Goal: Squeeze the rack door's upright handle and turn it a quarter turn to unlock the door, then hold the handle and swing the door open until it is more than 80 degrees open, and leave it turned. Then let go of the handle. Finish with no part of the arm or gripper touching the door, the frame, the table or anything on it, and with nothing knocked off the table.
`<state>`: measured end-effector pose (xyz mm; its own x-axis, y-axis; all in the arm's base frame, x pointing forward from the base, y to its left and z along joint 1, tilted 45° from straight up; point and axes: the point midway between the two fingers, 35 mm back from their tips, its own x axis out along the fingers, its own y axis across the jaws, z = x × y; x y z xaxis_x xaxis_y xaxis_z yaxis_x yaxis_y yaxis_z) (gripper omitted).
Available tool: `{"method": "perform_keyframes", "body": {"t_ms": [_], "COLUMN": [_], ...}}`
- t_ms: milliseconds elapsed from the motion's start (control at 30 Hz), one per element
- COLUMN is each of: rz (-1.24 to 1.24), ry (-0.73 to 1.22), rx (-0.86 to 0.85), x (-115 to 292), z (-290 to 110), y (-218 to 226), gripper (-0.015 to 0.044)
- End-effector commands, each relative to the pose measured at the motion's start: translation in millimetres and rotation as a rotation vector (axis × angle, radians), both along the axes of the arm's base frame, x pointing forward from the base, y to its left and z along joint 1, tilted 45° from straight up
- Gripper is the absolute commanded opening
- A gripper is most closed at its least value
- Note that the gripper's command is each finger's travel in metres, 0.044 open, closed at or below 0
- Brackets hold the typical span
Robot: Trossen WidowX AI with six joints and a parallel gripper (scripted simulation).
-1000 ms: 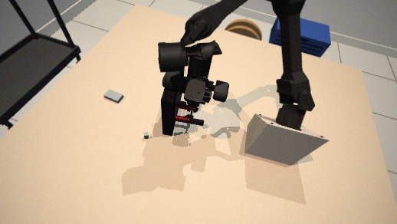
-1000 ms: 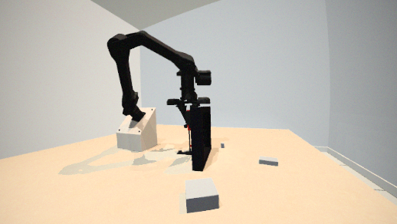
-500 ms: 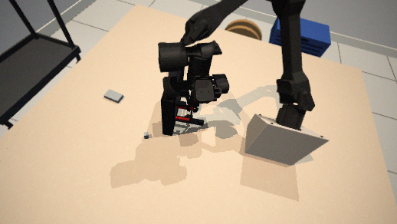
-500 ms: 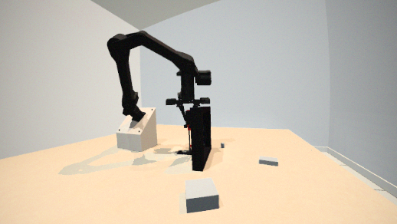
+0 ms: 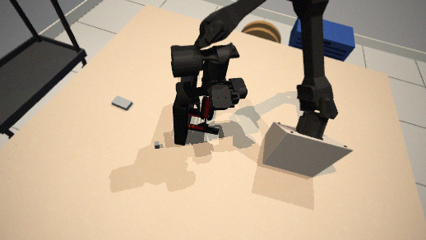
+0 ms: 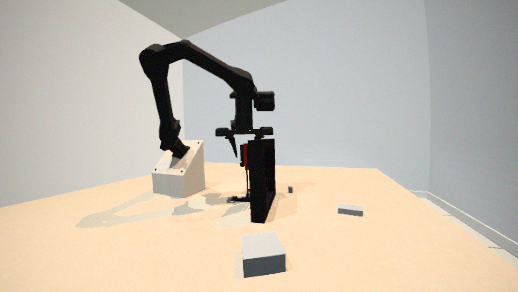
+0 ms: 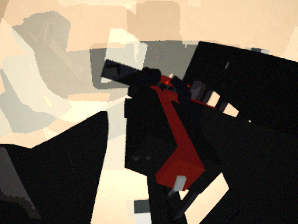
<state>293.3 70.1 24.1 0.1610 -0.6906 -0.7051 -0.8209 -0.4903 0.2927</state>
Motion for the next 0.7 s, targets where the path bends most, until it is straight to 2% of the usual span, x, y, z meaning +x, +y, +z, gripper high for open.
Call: {"method": "perform_keyframes", "body": {"t_ms": [0,667], "rz": [-0.052,-0.752], "ry": [-0.055,-0.738], "rx": [0.016,0.178], "x": [3.1,3.0], "z": [-1.6,-1.6], "y": [-0.4,-0.3], "gripper": [0.0294,0.0294]}}
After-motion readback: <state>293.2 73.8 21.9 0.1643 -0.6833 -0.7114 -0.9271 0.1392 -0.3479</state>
